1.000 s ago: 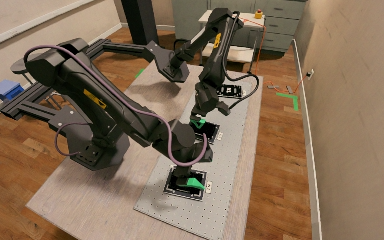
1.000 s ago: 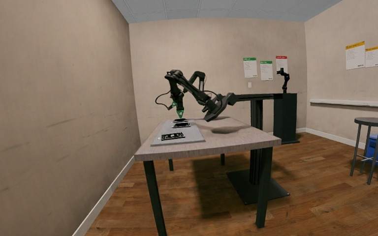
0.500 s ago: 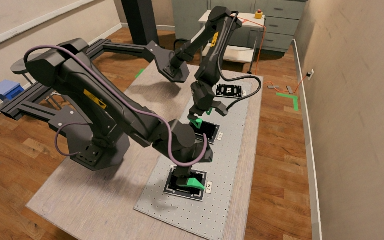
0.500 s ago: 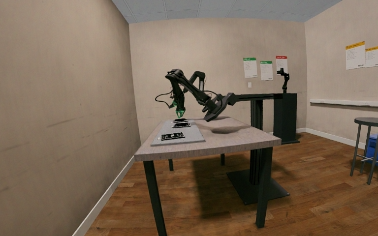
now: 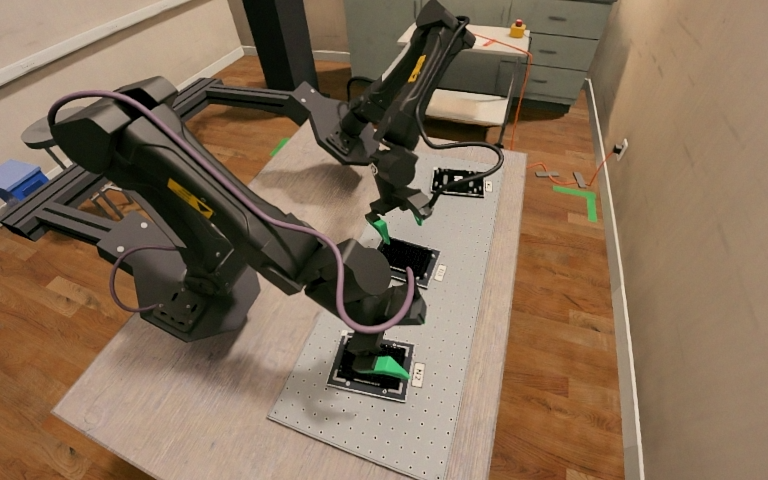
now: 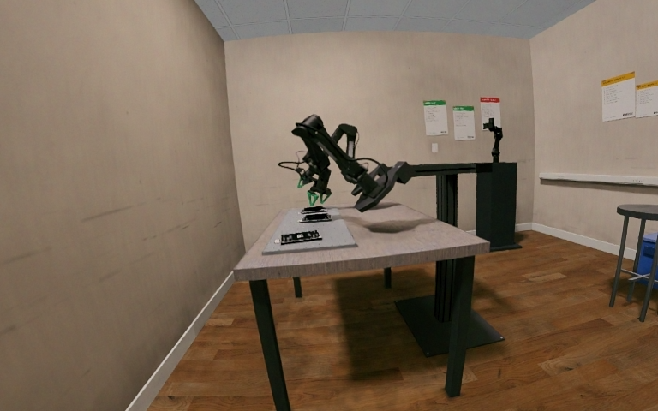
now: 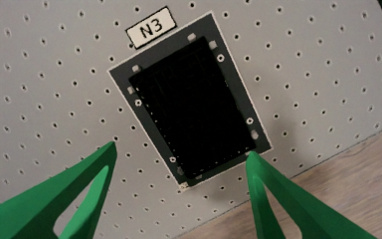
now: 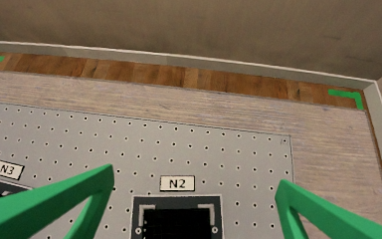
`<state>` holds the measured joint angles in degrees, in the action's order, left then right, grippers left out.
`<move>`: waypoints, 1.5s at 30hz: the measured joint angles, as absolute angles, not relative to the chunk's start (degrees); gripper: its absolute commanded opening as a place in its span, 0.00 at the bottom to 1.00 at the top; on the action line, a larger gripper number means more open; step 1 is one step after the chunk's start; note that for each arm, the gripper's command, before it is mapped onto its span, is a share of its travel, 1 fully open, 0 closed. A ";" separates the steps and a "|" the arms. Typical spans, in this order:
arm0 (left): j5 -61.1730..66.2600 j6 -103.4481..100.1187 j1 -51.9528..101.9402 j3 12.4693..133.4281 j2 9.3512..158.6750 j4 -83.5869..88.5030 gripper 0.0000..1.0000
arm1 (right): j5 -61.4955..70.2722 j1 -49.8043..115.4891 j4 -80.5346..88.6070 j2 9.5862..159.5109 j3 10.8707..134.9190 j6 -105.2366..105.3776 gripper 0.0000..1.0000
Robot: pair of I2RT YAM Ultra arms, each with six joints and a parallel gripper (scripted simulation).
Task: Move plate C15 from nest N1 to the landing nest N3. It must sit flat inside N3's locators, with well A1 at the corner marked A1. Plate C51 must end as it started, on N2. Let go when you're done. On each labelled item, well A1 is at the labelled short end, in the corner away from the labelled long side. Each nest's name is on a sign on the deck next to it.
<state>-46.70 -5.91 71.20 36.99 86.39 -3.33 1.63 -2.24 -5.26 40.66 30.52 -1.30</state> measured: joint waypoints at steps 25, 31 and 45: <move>-36.62 22.57 67.26 20.29 83.29 -35.79 1.00 | 1.63 -2.24 -5.26 40.66 30.52 -1.30 1.00; -36.40 22.85 67.26 20.29 83.29 -36.45 1.00 | 1.63 -2.24 -5.26 40.66 30.52 -1.30 1.00; -36.34 22.96 67.26 20.29 83.29 -36.67 1.00 | 1.63 -2.24 -5.26 40.66 30.52 -1.30 1.00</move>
<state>-36.34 22.96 67.26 20.29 83.29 -36.67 1.63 -2.24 -5.26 40.66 30.52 -1.30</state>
